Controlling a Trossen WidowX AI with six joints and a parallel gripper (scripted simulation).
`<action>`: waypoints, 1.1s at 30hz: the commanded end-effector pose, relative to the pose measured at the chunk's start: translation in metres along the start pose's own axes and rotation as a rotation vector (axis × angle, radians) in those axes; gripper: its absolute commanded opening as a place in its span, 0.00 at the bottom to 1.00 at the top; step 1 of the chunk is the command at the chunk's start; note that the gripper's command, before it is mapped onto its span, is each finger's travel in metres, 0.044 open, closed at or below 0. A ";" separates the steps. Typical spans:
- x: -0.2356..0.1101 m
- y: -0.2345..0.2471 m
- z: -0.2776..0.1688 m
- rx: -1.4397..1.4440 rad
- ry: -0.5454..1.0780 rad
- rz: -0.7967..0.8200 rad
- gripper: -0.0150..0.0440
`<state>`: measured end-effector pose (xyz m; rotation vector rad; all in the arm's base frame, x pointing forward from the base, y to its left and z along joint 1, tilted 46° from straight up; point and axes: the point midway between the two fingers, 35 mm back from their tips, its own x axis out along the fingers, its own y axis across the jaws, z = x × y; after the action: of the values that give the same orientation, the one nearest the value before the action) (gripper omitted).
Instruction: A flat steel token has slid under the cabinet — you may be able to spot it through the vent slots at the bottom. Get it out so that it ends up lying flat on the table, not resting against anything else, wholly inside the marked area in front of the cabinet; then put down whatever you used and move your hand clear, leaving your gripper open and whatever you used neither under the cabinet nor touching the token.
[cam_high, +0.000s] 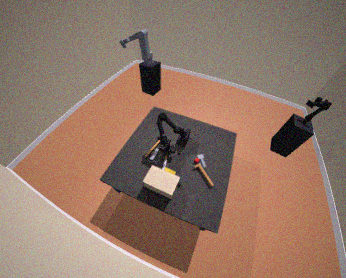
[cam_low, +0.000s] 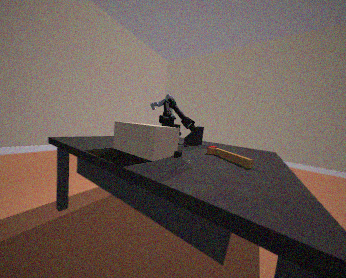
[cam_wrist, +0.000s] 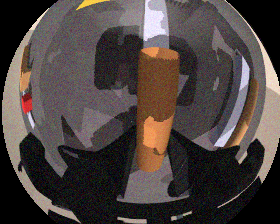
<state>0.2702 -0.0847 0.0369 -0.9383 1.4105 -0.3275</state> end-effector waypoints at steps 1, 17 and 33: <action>0.000 -0.001 0.007 0.003 0.001 -0.002 0.25; 0.000 -0.001 0.026 0.004 0.001 -0.002 0.25; -0.001 -0.002 0.045 0.006 0.000 -0.002 0.25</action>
<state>0.3064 -0.0714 0.0343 -0.9358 1.4103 -0.3295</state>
